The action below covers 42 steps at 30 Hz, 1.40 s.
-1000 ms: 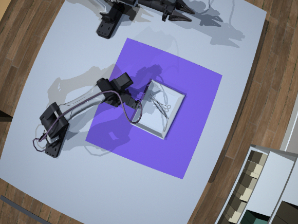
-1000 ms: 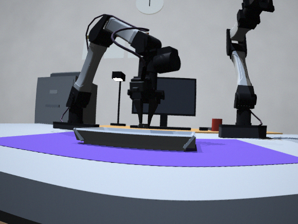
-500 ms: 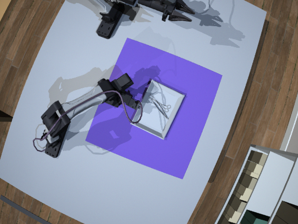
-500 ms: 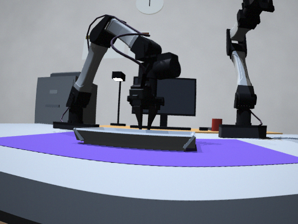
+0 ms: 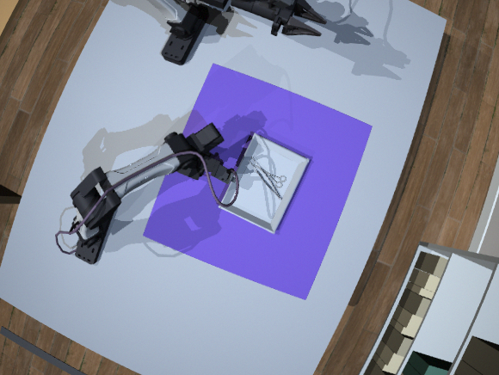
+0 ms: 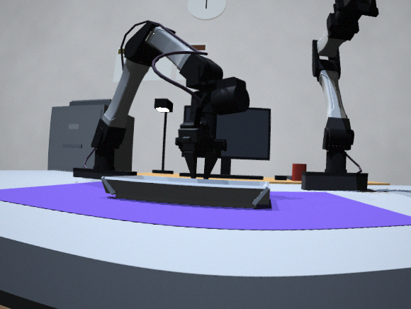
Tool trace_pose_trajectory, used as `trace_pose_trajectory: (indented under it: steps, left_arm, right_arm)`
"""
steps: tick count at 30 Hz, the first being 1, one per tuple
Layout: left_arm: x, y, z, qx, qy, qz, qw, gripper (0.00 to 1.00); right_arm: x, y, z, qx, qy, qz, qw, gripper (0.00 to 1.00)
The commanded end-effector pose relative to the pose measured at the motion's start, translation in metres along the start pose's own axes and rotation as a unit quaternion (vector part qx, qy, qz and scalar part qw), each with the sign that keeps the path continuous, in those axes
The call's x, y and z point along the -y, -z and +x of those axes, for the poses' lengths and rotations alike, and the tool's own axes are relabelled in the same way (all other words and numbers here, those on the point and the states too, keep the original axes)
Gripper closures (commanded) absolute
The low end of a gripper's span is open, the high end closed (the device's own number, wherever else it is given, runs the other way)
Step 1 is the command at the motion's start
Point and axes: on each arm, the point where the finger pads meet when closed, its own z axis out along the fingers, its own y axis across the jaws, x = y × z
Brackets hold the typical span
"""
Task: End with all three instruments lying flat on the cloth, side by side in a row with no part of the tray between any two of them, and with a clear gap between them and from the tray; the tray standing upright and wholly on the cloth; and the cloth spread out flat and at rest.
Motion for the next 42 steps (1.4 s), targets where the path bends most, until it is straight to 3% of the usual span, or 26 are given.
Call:
trace_pose_trajectory:
  steps: [1,7,8,23,24,29,33,34,42]
  left_arm:
    - [0.0,0.002,-0.008,0.011,0.001,0.0,1.0,0.67]
    - [0.0,0.002,-0.008,0.011,0.001,0.0,1.0,0.67]
    - [0.0,0.002,-0.008,0.011,0.001,0.0,1.0,0.67]
    - [0.0,0.002,-0.008,0.011,0.001,0.0,1.0,0.67]
    - [0.0,0.002,-0.008,0.011,0.001,0.0,1.0,0.67]
    - [0.0,0.002,-0.008,0.011,0.001,0.0,1.0,0.67]
    - [0.0,0.002,-0.008,0.011,0.001,0.0,1.0,0.67]
    - [0.0,0.002,-0.008,0.011,0.001,0.0,1.0,0.67]
    - [0.0,0.002,-0.008,0.011,0.001,0.0,1.0,0.67]
  right_arm:
    - [-0.01,-0.004,0.0,0.005,0.0,-0.016,1.0,1.0]
    - [-0.005,-0.01,0.003,0.003,0.0,-0.009,1.0,1.0]
    - [-0.017,0.011,-0.008,0.02,-0.002,-0.036,0.999,0.68]
    - [-0.015,0.009,-0.007,0.016,-0.002,-0.031,0.999,0.68]
    - [-0.007,0.022,-0.001,0.006,-0.002,-0.015,1.0,0.68]
    - [-0.004,0.027,-0.001,0.005,-0.003,-0.011,1.0,0.68]
    - [-0.004,0.018,0.0,0.003,-0.002,-0.009,1.0,0.68]
    - [-0.009,0.032,-0.003,0.01,-0.002,-0.018,1.0,0.68]
    - [0.001,0.062,0.0,0.007,-0.002,-0.001,1.0,0.68]
